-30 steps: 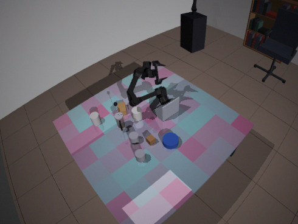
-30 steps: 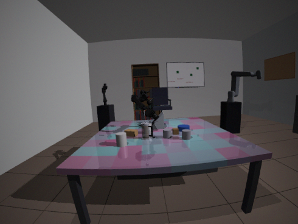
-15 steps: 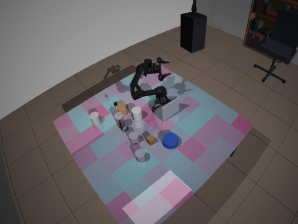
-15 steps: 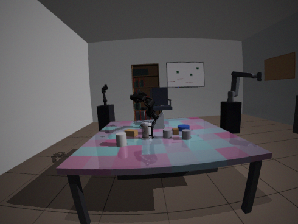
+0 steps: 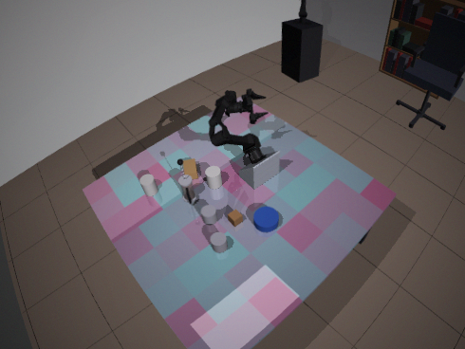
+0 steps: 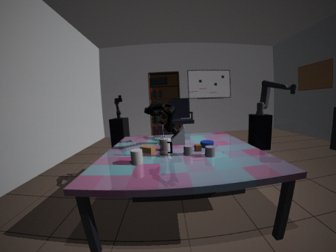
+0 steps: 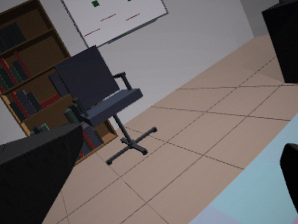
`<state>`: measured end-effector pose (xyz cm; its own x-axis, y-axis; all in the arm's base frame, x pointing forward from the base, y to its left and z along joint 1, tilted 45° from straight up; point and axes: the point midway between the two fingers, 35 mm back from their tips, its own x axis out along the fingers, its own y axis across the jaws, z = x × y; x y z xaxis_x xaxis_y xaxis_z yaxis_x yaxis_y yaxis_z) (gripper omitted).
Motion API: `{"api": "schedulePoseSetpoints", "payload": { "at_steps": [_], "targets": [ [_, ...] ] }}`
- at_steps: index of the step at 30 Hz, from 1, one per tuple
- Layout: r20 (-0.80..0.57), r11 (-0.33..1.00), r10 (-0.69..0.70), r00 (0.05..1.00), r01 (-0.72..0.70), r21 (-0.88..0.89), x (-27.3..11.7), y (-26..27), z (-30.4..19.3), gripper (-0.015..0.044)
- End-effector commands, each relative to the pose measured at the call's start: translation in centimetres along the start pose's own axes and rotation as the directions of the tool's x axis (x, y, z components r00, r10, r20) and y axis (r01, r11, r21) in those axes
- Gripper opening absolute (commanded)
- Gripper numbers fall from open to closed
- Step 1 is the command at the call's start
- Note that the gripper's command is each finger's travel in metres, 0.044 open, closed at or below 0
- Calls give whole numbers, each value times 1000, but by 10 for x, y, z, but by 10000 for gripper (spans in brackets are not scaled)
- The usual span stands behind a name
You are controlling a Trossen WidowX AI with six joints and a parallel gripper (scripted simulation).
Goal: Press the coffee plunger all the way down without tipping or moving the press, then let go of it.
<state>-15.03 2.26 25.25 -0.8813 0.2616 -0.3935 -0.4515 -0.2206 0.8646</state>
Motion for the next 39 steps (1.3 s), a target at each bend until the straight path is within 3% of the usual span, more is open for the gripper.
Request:
{"api": "schedulePoseSetpoints", "payload": {
  "at_steps": [1, 9, 18, 29, 39],
  "targets": [
    [-95, 996, 26, 995, -34, -86, 0, 11, -23, 440],
    [-391, 915, 111, 914, -248, -320, -24, 35, -91, 440],
    [-698, 657, 155, 699, -601, -456, -91, 42, -161, 440],
    [-938, 233, 108, 329, -926, -298, -203, 16, -202, 440],
    [-999, -204, 10, -48, -978, 45, -316, -35, -182, 440]
  ]
}}
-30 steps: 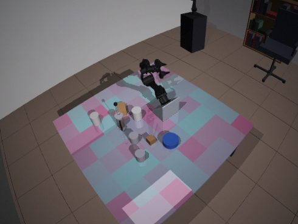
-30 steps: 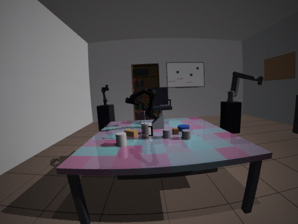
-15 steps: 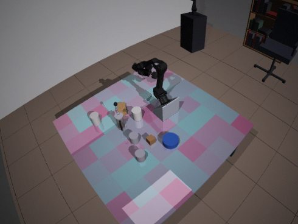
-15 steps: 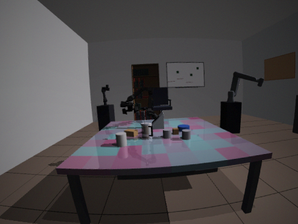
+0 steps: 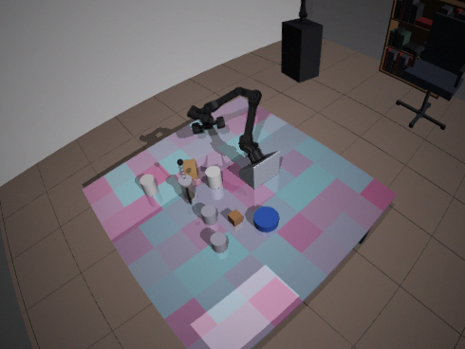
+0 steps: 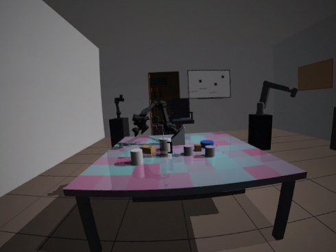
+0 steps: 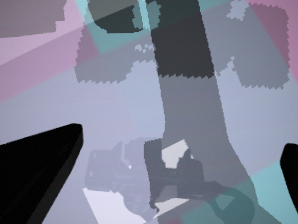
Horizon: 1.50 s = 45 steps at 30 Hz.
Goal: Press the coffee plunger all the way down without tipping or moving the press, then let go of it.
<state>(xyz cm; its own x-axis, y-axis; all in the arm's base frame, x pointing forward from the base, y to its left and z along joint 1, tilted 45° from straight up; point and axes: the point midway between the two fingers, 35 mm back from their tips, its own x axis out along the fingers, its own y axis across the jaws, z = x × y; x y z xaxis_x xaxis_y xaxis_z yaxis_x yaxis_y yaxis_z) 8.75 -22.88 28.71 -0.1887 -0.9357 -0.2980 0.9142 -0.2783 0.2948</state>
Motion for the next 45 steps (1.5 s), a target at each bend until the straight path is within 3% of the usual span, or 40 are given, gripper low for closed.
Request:
{"api": "schedulePoseSetpoints", "payload": {
  "at_steps": [1, 9, 18, 24, 31, 35, 45],
  "targets": [
    [-25, 981, 128, 991, -130, -145, -18, 39, -16, 440],
    [-106, 815, 424, 899, -430, -389, -88, 108, -59, 440],
    [-230, 424, 694, 682, -646, -634, -207, 143, -118, 440],
    [-299, 136, 807, 509, -653, -745, -292, 133, -153, 440],
    [-365, -167, 885, 290, -533, -829, -385, 85, -188, 440],
    [-374, -195, 888, 268, -516, -834, -389, 79, -193, 440],
    [-388, -216, 885, 257, -512, -832, -341, 84, -221, 440]
  ]
}}
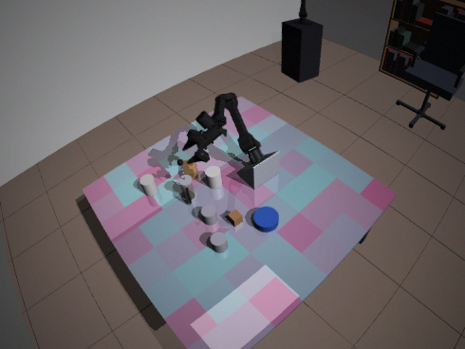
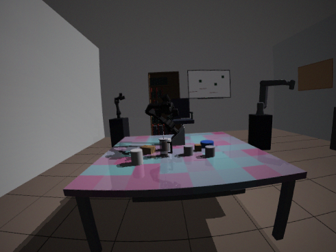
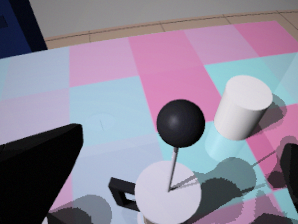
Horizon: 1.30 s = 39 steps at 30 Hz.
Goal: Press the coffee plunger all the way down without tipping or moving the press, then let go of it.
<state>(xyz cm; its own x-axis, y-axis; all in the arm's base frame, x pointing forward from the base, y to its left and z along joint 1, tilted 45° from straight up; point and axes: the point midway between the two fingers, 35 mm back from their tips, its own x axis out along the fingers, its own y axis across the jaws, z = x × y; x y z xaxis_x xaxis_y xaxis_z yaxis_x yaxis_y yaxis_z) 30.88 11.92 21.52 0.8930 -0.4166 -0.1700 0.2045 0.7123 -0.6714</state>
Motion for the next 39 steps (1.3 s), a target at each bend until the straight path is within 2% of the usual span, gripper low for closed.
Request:
{"api": "schedulePoseSetpoints", "payload": {
  "at_steps": [1, 30, 39],
  "targets": [
    [12, 1000, 10, 1000, -10, 5, 2, -1, -4, 440],
    [14, 1000, 9, 1000, -9, 6, 42, -1, -3, 440],
    [14, 1000, 9, 1000, -9, 6, 42, -1, -3, 204]
  ]
}}
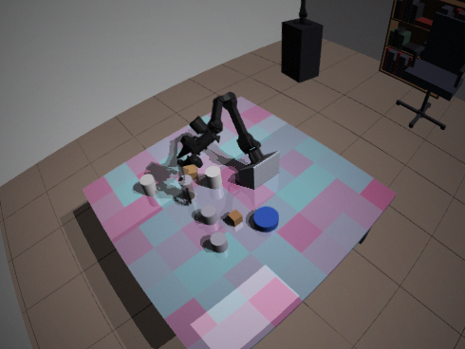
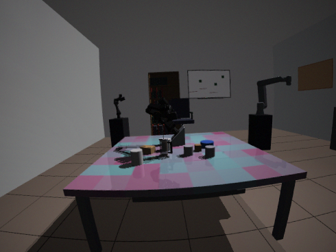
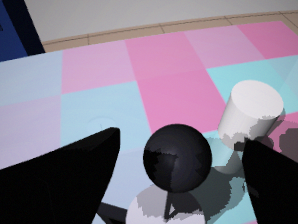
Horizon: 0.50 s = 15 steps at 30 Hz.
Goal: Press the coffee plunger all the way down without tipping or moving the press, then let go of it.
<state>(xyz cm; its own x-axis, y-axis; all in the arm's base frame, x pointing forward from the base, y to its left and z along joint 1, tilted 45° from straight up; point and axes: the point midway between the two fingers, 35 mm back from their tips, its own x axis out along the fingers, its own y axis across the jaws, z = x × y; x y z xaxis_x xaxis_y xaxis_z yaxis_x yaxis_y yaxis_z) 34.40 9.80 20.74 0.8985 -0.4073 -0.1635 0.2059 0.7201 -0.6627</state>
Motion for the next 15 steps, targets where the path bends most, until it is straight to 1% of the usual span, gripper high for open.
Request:
{"api": "schedulePoseSetpoints", "payload": {
  "at_steps": [1, 3, 4, 15],
  "targets": [
    [2, 1000, 6, 1000, -6, -5, 0, 1, 0, 177],
    [2, 1000, 6, 1000, -6, -5, 0, 1, 0, 125],
    [2, 1000, 6, 1000, -6, -5, 0, 1, 0, 118],
    [2, 1000, 6, 1000, -6, -5, 1, 2, -1, 115]
  ]
}}
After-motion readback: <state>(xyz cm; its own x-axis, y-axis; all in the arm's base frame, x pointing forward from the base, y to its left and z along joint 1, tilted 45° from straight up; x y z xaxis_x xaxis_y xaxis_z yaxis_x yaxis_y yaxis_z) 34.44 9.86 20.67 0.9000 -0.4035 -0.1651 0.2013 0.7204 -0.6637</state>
